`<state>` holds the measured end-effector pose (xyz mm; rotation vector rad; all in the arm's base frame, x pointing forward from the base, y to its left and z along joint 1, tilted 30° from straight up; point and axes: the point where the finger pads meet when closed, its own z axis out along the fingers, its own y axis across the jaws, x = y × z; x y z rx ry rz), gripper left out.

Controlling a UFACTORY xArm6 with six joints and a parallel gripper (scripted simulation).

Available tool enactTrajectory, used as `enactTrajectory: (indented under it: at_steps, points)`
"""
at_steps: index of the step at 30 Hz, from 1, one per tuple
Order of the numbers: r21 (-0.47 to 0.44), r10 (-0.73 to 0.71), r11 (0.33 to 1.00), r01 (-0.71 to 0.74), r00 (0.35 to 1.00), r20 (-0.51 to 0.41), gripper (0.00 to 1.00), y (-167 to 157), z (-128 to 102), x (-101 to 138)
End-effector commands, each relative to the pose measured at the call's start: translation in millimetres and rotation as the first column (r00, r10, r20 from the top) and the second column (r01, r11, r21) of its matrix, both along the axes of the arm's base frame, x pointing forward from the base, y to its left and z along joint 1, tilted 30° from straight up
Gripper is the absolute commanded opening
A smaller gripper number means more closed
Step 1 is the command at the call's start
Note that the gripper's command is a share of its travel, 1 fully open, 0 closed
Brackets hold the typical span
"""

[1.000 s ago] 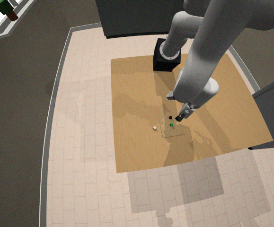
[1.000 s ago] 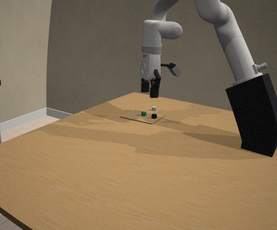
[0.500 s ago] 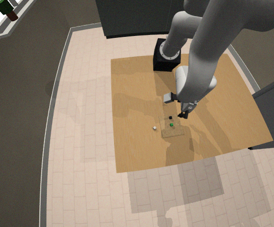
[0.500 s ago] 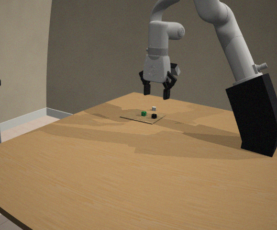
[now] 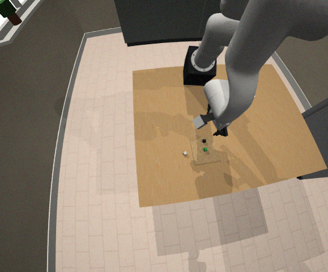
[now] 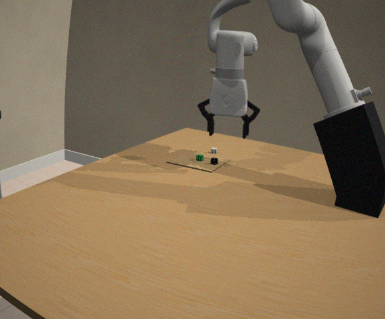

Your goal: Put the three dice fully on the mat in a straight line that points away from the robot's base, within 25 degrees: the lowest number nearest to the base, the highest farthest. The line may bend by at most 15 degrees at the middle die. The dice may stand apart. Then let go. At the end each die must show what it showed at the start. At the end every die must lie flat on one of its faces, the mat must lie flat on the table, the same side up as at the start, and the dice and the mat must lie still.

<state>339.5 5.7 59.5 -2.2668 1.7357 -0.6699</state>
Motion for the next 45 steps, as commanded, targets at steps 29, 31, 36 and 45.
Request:
enactTrajectory:
  at_steps: [29, 31, 36, 45]
  points:
    - [-0.387, 0.733, 0.535, -0.751, 0.641, -0.23, 1.0, -62.0, -11.0, -19.1]
    - [-0.402, 0.763, 0.471, -0.785, 0.591, -0.262, 1.0, -67.4, -10.6, -18.5]
    - [-0.418, 0.795, 0.384, -0.823, 0.525, -0.305, 1.0, -74.3, -9.8, -17.3]
    - [-0.436, 0.845, 0.089, -0.895, 0.3, -0.443, 1.0, -95.3, -5.4, -10.4]
